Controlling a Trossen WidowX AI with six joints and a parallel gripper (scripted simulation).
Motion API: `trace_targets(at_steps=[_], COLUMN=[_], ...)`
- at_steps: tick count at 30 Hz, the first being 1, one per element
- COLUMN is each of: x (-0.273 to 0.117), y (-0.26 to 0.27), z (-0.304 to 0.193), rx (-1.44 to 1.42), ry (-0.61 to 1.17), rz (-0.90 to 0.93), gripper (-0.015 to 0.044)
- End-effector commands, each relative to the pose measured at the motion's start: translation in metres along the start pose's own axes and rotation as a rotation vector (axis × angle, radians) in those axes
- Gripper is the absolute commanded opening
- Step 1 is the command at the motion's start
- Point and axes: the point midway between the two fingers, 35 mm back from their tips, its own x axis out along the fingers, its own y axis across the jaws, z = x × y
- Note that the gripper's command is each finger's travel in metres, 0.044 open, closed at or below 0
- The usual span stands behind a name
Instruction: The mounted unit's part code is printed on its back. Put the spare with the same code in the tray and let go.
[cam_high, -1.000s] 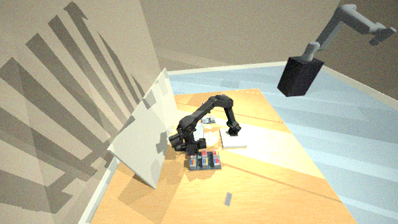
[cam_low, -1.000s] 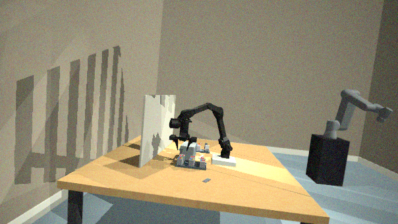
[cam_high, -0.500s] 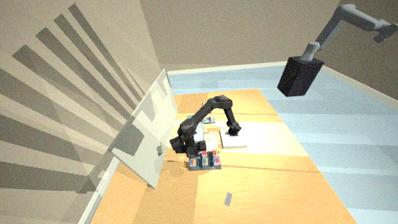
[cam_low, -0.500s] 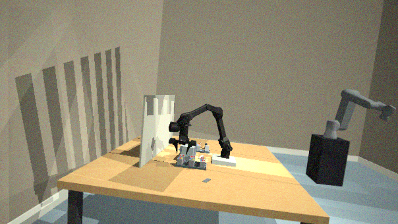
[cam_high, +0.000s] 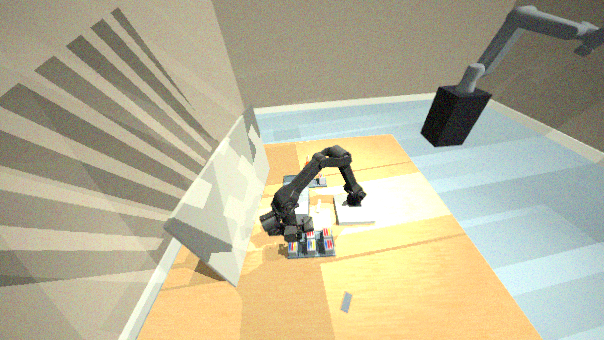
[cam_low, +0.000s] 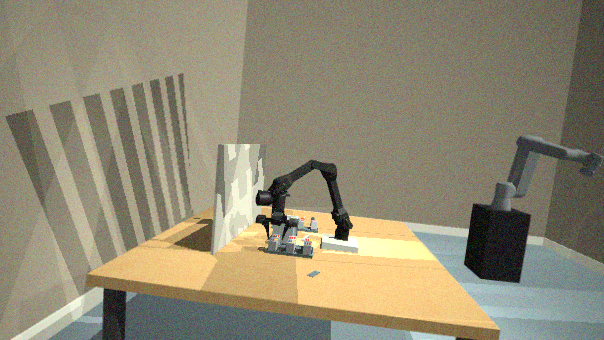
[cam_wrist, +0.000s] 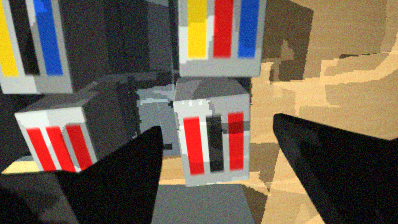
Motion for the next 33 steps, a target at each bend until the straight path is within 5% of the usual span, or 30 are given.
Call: trace_targets(at_steps=[1,17,23,30,33], x=[0.009,0.021,0.020,0.020,0.020], y=[0.001,0.003,0.003,0.003,0.003], z=[0.000,0.000,-0.001,-0.001,-0.001], rx=[-0.005,-0.005,0.000,0.000,0.000], ry=[-0.002,-0.002,0.003,0.003,0.003], rz=[0.007,0.007,0.006,0.006,0.006], gripper=[0.0300,0.0300,0.0142,0.0096,0.0017])
